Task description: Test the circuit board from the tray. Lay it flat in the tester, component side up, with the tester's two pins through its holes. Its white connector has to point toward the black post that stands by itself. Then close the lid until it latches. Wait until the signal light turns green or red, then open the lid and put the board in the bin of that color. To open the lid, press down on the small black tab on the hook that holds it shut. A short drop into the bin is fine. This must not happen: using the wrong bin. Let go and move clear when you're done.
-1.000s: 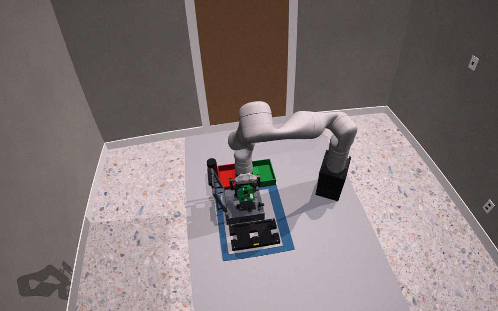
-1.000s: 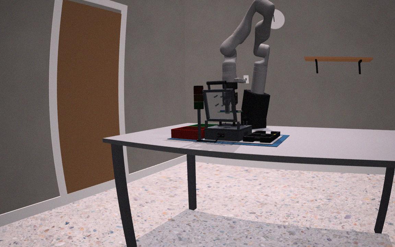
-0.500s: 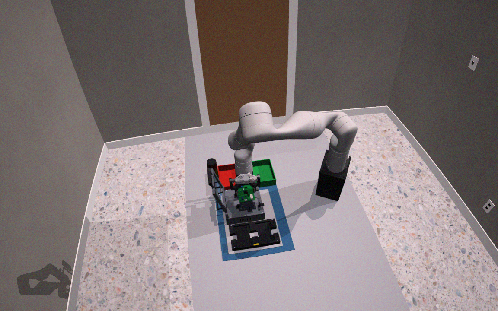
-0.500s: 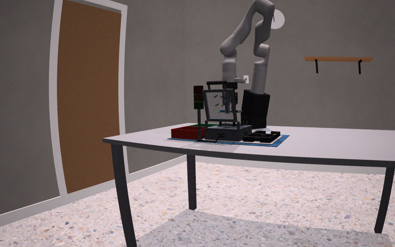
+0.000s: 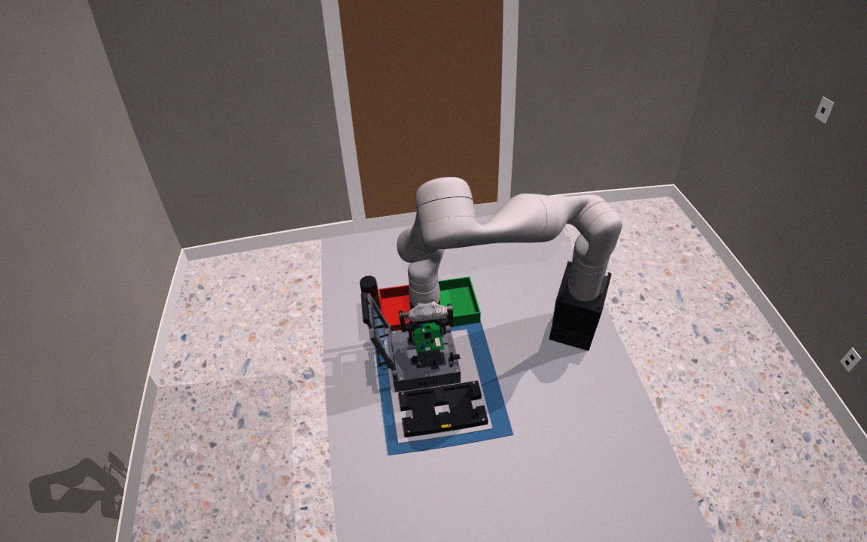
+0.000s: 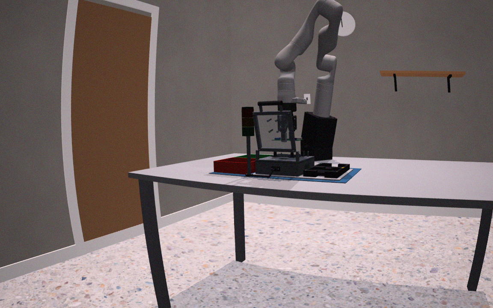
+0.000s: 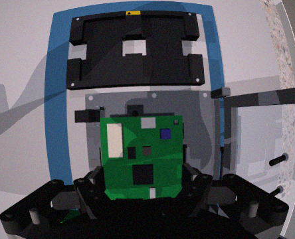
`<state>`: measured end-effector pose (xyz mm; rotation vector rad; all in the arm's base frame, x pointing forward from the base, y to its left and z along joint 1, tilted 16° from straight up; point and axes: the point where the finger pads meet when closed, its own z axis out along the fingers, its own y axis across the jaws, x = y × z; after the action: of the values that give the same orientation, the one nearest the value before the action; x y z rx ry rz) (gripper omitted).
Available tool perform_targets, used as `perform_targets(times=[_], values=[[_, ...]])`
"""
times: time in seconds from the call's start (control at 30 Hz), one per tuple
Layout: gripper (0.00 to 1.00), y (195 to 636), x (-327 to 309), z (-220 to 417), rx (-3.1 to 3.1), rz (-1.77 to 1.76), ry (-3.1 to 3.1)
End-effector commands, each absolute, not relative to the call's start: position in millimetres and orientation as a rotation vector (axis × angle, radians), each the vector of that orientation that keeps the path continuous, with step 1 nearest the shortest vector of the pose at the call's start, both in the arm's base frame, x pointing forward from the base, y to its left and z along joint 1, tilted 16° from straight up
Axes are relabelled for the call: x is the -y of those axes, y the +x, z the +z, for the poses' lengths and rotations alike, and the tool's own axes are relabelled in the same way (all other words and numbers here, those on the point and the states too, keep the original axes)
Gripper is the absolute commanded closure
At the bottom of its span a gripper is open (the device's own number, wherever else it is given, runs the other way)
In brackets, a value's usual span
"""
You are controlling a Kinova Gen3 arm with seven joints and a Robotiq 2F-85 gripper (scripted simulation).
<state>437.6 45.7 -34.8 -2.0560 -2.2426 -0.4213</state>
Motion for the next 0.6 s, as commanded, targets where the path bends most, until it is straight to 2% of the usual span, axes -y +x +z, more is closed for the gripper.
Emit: perform_targets(times=[0.0, 0.57], values=[[0.23, 437.7, -45.4, -35.0, 2.242, -0.421, -2.057], [0.23, 440.6, -50.7, -56.2, 2.242, -0.421, -2.057]])
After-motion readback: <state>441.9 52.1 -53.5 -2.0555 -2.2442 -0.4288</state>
